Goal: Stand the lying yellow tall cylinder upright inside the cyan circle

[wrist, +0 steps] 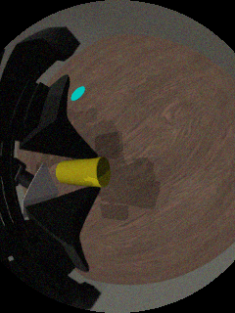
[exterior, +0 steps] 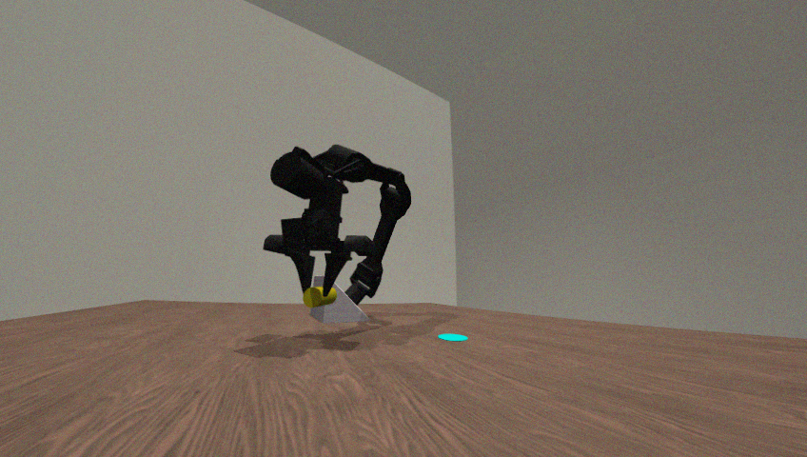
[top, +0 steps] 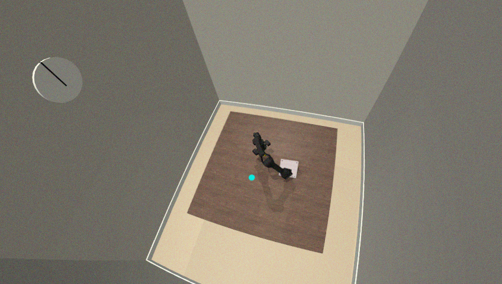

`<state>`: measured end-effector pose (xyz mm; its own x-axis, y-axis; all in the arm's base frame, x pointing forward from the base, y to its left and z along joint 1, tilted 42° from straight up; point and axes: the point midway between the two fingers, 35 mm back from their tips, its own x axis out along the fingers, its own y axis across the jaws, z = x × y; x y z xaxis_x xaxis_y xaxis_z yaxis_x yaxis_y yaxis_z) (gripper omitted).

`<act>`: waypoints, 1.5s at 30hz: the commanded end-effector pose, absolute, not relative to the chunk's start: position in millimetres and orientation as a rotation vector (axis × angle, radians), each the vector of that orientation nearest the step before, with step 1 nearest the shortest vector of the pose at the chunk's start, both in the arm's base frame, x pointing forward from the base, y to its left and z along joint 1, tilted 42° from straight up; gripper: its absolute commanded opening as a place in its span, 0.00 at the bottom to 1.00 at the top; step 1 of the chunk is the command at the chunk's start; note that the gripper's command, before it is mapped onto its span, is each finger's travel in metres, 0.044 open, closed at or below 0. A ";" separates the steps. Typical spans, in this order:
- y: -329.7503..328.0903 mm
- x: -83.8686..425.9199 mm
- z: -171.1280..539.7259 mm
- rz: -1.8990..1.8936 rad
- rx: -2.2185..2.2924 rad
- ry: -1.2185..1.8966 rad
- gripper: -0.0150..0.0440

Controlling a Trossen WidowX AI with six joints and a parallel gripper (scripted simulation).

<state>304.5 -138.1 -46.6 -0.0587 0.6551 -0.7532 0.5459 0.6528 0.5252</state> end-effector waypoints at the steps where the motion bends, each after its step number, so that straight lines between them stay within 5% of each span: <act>1: -149.2 304.9 -35.4 0.115 0.975 1.715 0.43; 45: -109.8 337.3 54.8 0.119 0.958 1.688 0.43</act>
